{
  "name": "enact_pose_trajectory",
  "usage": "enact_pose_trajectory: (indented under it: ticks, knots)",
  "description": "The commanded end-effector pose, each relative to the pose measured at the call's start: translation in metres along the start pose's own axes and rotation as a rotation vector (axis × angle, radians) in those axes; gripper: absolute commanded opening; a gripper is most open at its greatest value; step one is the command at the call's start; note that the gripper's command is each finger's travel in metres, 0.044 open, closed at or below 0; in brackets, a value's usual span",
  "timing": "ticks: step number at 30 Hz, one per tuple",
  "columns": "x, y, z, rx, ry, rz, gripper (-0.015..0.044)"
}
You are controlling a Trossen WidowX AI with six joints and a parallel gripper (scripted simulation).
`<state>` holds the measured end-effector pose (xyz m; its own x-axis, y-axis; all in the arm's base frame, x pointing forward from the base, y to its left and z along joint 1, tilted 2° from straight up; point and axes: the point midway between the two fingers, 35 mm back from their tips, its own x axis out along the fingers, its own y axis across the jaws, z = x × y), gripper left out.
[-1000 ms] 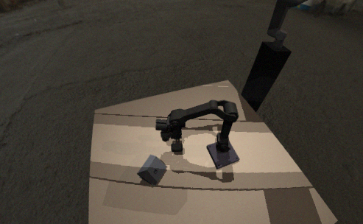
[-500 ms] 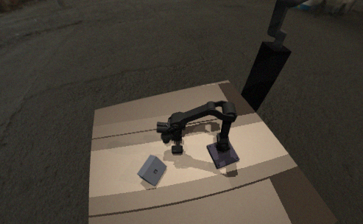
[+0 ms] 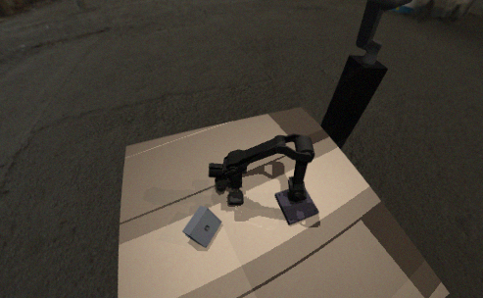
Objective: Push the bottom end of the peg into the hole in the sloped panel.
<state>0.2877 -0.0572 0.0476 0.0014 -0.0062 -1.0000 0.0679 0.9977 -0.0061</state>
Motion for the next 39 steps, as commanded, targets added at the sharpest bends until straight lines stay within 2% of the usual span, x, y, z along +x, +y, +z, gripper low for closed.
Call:
enact_pose_trajectory:
  ticks: [1,4,11,35,39]
  knots:
    - [-0.001,0.0,0.0,0.0,-0.001,0.001,0.0125]
    - [-0.001,0.0,0.0,0.0,-0.001,0.001,0.0046]
    - [-0.001,0.0,0.0,0.0,-0.001,0.001,0.0]
    - [-0.078,-0.001,0.004,-0.005,0.004,0.004,0.0]
    - [-0.08,-0.001,0.004,-0.008,0.004,0.002,0.0]
